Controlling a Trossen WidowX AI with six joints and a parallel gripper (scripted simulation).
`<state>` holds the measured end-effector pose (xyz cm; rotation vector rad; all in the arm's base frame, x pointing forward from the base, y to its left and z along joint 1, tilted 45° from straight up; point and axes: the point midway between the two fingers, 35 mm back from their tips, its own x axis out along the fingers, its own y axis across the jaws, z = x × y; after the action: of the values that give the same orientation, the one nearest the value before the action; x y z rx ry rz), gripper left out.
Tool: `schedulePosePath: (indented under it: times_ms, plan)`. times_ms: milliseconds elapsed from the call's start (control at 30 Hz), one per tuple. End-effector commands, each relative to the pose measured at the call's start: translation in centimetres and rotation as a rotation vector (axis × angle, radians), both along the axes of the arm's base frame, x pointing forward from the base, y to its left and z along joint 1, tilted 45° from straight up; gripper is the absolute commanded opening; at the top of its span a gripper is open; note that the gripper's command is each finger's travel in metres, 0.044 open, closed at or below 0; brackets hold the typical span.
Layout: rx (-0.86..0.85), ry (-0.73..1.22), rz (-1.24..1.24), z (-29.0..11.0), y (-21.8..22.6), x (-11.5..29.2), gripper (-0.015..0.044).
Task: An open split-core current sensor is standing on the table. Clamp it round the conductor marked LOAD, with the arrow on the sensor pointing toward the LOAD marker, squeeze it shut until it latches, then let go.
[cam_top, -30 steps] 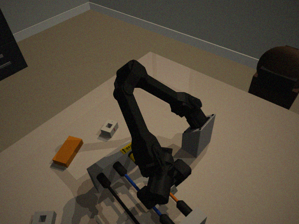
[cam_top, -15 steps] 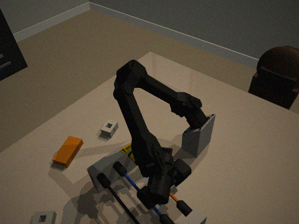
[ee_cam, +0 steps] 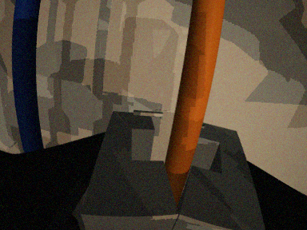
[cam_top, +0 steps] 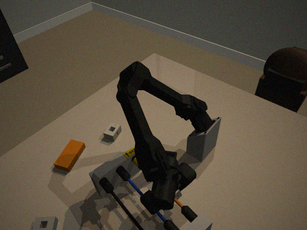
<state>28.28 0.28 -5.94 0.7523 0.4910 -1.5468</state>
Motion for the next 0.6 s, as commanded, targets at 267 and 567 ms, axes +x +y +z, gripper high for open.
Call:
schedulePosePath:
  times_ms: [267, 567]
  plan:
    - [0.004, -0.008, 0.019, 1.00, 1.32, 0.03, 0.0000]
    - [0.004, -0.008, 0.019, 1.00, 1.32, 0.03, 0.0000]
